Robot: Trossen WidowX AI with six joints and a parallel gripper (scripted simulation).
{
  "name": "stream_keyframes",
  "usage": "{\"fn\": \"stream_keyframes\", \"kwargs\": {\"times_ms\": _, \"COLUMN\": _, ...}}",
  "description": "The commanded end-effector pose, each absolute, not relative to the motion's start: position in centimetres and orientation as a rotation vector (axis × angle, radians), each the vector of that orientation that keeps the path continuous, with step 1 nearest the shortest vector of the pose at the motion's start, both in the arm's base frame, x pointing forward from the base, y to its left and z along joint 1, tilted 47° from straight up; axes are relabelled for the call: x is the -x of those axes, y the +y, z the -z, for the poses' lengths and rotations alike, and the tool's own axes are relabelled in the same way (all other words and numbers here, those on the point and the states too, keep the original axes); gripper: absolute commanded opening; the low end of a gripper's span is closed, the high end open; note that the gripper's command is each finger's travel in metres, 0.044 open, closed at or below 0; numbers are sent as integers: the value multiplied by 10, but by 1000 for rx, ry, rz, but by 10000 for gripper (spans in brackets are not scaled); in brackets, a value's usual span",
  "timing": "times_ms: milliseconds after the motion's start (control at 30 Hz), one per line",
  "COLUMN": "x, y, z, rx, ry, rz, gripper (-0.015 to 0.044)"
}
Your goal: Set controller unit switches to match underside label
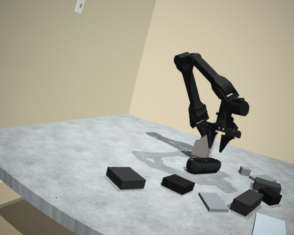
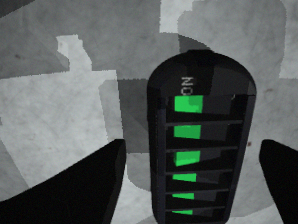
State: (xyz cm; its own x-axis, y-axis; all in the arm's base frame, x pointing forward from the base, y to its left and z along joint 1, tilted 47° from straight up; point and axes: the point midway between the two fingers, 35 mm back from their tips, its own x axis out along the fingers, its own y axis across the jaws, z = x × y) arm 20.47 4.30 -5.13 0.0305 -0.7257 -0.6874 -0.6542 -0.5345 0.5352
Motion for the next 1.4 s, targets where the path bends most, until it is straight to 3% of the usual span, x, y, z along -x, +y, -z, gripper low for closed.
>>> {"fn": "stream_keyframes", "kwargs": {"times_ms": 0, "x": -210, "y": 57, "z": 59, "rx": -2151, "ry": -1512, "rz": 1445, "gripper": 394}}
{"fn": "stream_keyframes", "kwargs": {"times_ms": 67, "x": -211, "y": 60, "z": 61, "rx": -2143, "ry": -1515, "rz": 1425, "gripper": 440}}
{"fn": "stream_keyframes", "kwargs": {"times_ms": 1367, "x": -206, "y": 19, "z": 99, "rx": -2138, "ry": -1519, "rz": 1430, "gripper": 440}}
